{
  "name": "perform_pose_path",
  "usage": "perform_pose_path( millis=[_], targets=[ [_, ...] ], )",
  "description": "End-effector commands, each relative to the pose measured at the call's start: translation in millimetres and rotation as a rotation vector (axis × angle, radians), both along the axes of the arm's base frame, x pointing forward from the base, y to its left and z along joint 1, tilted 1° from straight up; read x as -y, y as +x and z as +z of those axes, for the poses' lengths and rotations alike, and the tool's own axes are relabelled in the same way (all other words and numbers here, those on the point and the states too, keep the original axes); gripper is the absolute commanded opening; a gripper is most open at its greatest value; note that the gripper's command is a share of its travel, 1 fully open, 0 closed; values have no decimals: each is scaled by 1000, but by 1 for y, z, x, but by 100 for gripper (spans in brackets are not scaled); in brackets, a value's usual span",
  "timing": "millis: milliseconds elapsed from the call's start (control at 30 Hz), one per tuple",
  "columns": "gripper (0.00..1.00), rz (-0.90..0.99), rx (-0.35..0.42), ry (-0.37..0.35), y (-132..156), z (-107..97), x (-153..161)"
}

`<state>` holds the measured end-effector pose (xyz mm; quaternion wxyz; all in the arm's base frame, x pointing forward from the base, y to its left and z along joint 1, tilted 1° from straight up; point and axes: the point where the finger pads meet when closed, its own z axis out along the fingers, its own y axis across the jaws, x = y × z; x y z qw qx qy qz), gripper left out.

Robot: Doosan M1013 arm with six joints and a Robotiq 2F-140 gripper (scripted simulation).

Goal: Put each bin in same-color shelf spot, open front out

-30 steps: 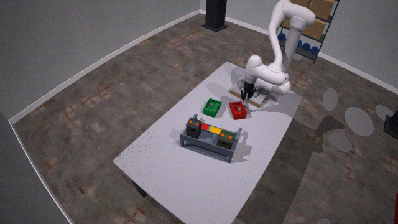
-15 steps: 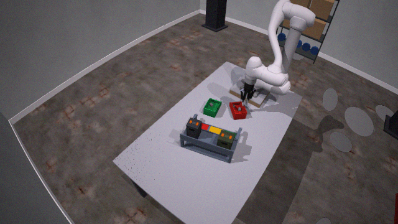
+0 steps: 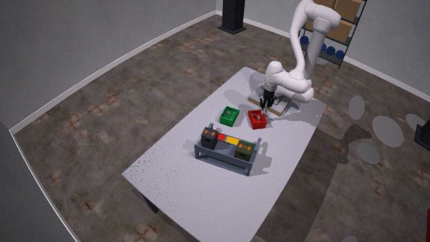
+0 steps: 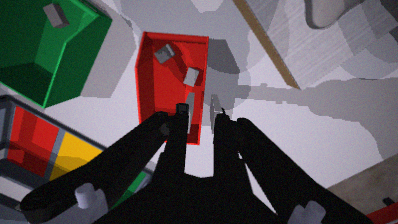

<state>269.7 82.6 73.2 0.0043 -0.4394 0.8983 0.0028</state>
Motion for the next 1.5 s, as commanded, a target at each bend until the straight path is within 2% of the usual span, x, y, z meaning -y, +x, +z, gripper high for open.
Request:
perform_pose_path(
  millis=[0, 567, 1467],
  targets=[
    [24, 0, 0, 0, 0, 0, 0],
    [24, 0, 0, 0, 0, -4, 0],
    [24, 0, 0, 0, 0, -34, 0]
  ],
)
